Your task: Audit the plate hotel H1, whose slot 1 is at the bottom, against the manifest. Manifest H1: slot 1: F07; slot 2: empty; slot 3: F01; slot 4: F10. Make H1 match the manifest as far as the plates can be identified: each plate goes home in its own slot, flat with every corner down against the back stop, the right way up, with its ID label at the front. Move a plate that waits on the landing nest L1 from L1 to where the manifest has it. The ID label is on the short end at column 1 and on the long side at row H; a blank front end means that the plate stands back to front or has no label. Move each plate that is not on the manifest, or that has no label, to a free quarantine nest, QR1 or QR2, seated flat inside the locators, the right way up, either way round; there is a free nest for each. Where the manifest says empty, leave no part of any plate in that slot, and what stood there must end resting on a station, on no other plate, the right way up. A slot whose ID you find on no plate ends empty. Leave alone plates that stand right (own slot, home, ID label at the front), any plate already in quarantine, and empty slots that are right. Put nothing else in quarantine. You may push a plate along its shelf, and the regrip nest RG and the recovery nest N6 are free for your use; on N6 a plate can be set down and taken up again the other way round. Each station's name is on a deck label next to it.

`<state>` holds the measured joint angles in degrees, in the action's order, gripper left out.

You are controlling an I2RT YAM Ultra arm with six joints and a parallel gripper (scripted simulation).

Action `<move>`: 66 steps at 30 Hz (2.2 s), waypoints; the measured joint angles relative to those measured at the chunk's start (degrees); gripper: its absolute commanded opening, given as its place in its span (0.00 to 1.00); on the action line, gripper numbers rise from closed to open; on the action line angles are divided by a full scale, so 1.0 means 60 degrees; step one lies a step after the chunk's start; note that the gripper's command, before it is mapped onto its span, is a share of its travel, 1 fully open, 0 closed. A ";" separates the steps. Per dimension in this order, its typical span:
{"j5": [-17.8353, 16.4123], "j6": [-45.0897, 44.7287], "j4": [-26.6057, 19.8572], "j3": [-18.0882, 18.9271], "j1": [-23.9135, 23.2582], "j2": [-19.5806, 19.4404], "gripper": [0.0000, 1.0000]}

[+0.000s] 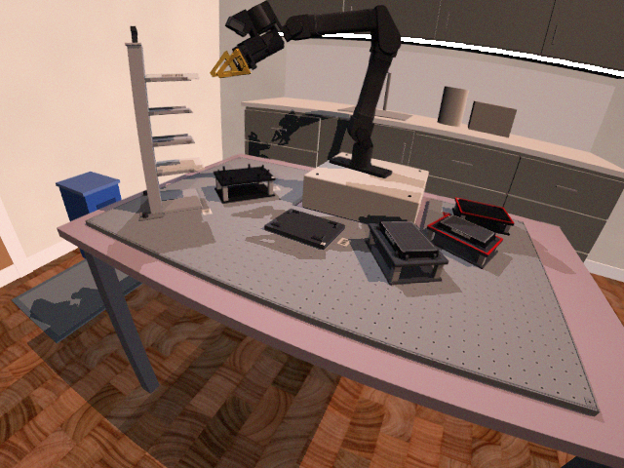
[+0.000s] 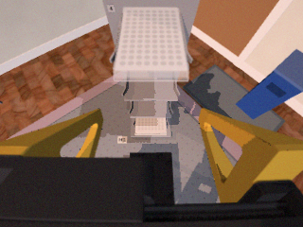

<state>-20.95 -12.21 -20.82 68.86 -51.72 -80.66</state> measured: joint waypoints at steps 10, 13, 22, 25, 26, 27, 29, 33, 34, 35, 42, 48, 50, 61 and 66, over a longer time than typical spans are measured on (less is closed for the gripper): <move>0.0138 0.0095 0.0142 0.0291 0.0168 -0.0448 1.00; 0.0175 0.0117 0.0175 0.0361 0.0208 -0.0539 1.00; 0.0277 0.0186 0.0277 0.0630 0.0328 -0.0892 1.00; 0.0313 0.0211 0.0310 0.0736 0.0372 -0.1024 1.00; 0.0324 0.0222 0.0321 0.0772 0.0386 -0.1067 1.00; 0.0339 0.0229 0.0335 0.0809 0.0401 -0.1111 1.00; 0.0361 0.0244 0.0357 0.0878 0.0430 -0.1191 1.00; 0.0393 0.0270 0.0379 0.0980 0.0463 -0.1271 1.00; 0.0404 0.0273 0.0390 0.1020 0.0474 -0.1319 1.00; 0.0415 0.0280 0.0397 0.1053 0.0488 -0.1366 1.00; 0.0492 0.0331 0.0444 0.1304 0.0586 -0.1690 1.00; 0.0550 0.0372 0.0474 0.1490 0.0641 -0.1876 1.00; 0.0568 0.0382 0.0488 0.1570 0.0659 -0.1942 1.00; 0.0583 0.0393 0.0495 0.1621 0.0674 -0.1985 0.86; 0.0583 0.0393 0.0495 0.1621 0.0674 -0.1985 0.86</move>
<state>-17.45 -9.85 -17.85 78.59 -47.68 -92.58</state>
